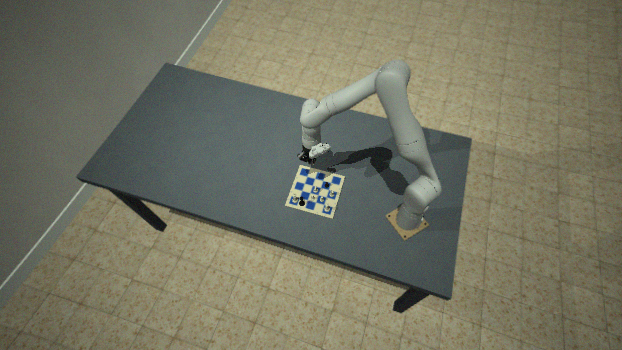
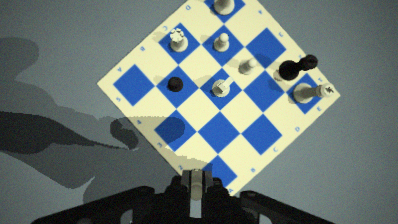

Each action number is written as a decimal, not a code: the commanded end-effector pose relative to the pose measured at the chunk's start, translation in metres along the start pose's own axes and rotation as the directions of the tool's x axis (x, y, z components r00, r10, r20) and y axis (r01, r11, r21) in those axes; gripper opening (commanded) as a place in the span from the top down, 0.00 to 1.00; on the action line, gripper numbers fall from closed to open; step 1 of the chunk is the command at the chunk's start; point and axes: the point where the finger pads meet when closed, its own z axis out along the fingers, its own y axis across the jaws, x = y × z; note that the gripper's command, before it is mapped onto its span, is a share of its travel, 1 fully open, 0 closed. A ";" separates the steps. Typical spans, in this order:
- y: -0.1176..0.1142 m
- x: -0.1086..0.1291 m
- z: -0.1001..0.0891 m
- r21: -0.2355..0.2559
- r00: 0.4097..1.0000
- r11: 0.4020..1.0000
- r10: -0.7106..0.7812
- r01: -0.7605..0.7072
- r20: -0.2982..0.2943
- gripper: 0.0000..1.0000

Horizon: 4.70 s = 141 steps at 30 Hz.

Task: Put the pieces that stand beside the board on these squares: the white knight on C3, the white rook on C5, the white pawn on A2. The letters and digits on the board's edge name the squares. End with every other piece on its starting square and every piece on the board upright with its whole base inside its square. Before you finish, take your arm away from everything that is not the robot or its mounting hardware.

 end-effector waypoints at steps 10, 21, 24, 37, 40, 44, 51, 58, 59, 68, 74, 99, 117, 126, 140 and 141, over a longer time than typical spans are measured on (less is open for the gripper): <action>0.000 0.001 0.033 0.001 1.000 1.000 -0.001 0.001 -0.003 1.00; 0.000 0.001 0.082 0.001 1.000 1.000 -0.001 0.001 -0.003 1.00; 0.000 0.001 0.088 0.001 1.000 1.000 -0.001 0.001 -0.003 1.00; 0.000 0.001 0.092 0.001 1.000 1.000 -0.001 0.001 -0.003 1.00; 0.000 0.001 0.092 0.001 1.000 1.000 -0.001 0.001 -0.003 1.00; 0.000 0.001 0.092 0.001 1.000 1.000 -0.001 0.001 -0.003 1.00; 0.000 0.001 0.092 0.001 1.000 1.000 -0.001 0.001 -0.003 1.00; 0.000 0.001 0.092 0.001 1.000 1.000 -0.001 0.001 -0.003 1.00; 0.000 0.001 0.092 0.001 1.000 1.000 -0.001 0.001 -0.003 1.00; 0.000 0.001 0.092 0.001 1.000 1.000 -0.001 0.001 -0.003 1.00; 0.000 0.001 0.093 0.001 1.000 1.000 -0.001 0.001 -0.003 1.00; 0.000 0.001 0.095 0.001 1.000 1.000 -0.001 0.001 -0.003 1.00; 0.000 0.001 0.095 0.001 1.000 1.000 -0.001 0.001 -0.003 1.00; 0.000 0.001 0.095 0.001 1.000 1.000 -0.001 0.001 -0.003 1.00; 0.000 0.001 0.095 0.001 1.000 1.000 -0.001 0.001 -0.003 0.73; 0.000 0.001 0.095 0.001 1.000 1.000 -0.001 0.001 -0.003 0.66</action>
